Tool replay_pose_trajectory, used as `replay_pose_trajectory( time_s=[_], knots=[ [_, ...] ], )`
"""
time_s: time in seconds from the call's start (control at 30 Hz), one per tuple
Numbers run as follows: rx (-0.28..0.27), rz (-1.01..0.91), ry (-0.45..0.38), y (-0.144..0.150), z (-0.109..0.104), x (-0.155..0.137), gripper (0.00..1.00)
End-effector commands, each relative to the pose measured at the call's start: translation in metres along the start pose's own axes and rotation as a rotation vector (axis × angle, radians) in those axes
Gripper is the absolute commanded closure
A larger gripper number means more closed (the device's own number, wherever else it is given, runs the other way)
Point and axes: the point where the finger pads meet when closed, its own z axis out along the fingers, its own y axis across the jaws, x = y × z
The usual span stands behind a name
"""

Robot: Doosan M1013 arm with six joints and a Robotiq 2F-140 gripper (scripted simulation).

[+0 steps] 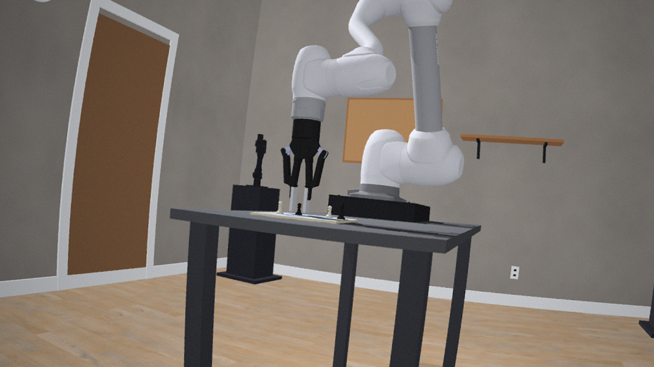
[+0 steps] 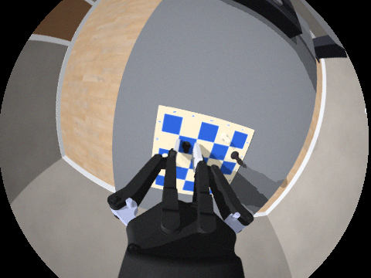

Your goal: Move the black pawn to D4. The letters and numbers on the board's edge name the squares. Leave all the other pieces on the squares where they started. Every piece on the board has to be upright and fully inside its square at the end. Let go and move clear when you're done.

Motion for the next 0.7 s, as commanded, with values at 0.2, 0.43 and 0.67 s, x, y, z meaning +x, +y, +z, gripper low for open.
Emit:
replay_pose_trajectory(
  time_s=[0.2, 0.43, 0.67],
  knots=[
    [0.000, 0.000, 0.000, 0.000, -0.003, 0.000, 0.80],
    [0.000, 0.000, 0.000, 0.000, -0.027, 0.000, 0.80],
    [0.000, 0.000, 0.000, 0.000, -0.054, 0.000, 0.80]
  ],
)
